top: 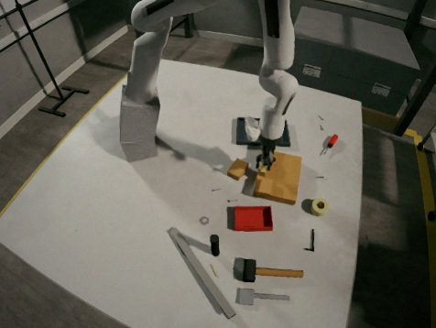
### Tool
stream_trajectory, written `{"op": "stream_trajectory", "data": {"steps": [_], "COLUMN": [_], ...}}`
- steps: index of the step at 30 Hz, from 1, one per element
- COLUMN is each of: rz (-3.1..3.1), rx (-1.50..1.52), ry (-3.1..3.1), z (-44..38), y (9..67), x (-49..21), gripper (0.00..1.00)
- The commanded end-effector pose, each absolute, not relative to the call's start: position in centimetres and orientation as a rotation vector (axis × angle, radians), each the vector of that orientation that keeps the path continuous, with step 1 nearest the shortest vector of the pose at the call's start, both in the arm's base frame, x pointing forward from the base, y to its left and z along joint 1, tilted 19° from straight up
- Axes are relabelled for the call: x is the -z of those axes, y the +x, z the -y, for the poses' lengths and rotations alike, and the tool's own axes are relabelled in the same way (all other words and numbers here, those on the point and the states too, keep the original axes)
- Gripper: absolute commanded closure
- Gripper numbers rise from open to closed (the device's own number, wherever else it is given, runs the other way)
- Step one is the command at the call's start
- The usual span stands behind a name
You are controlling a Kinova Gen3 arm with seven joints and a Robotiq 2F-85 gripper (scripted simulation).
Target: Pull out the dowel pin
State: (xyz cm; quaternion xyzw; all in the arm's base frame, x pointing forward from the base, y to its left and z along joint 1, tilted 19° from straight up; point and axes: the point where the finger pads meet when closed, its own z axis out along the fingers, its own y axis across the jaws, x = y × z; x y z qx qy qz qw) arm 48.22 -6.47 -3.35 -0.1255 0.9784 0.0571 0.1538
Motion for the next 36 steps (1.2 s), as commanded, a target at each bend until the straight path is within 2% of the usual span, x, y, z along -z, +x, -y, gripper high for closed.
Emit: {"op": "stream_trajectory", "data": {"steps": [1,36], "rz": [-2.8,-2.763], "rx": [-0.159,-0.129], "ry": [-0.384,-0.569], "z": [6.51,6.51], "y": [48.26,48.25], "x": [3.28,3.27], "gripper": [0.9,0.9]}}
